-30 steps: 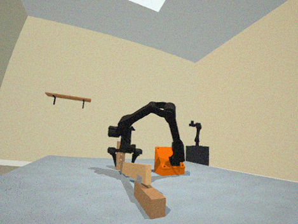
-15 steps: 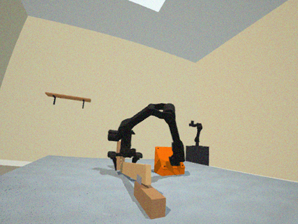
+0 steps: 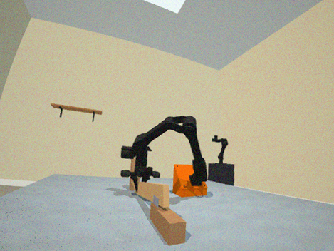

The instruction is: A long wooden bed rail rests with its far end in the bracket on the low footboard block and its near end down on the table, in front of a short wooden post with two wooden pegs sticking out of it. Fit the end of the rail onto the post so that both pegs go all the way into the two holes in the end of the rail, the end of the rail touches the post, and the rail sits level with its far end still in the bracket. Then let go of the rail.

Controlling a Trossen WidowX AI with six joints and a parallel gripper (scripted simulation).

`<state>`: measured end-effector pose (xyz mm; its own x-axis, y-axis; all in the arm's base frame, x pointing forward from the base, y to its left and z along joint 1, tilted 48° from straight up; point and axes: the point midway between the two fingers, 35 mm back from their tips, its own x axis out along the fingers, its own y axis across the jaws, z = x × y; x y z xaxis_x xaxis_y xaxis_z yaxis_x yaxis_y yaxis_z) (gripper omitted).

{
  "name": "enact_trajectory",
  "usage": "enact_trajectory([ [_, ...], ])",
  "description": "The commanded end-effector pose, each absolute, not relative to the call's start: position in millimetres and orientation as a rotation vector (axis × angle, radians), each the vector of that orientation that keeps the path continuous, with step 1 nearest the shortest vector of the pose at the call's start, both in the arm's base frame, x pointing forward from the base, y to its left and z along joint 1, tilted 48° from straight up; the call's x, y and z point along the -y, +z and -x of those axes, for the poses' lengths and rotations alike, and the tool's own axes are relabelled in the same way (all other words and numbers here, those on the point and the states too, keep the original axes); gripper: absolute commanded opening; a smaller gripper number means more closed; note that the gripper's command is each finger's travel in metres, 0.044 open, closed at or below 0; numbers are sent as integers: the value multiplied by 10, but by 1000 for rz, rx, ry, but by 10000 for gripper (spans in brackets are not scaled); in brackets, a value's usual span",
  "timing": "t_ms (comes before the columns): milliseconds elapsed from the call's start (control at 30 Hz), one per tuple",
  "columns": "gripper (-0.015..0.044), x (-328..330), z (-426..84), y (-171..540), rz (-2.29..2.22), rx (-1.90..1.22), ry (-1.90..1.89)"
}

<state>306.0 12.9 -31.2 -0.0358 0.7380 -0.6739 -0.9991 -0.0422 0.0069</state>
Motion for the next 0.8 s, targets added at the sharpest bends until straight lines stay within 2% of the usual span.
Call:
enact_trajectory([
  [0,26,-135,-3061,-312,582,-576,1532],
  [133,0,-135,-3061,-312,582,-576,1532],
  [767,0,-105,-3063,-292,582,-576,1532],
])
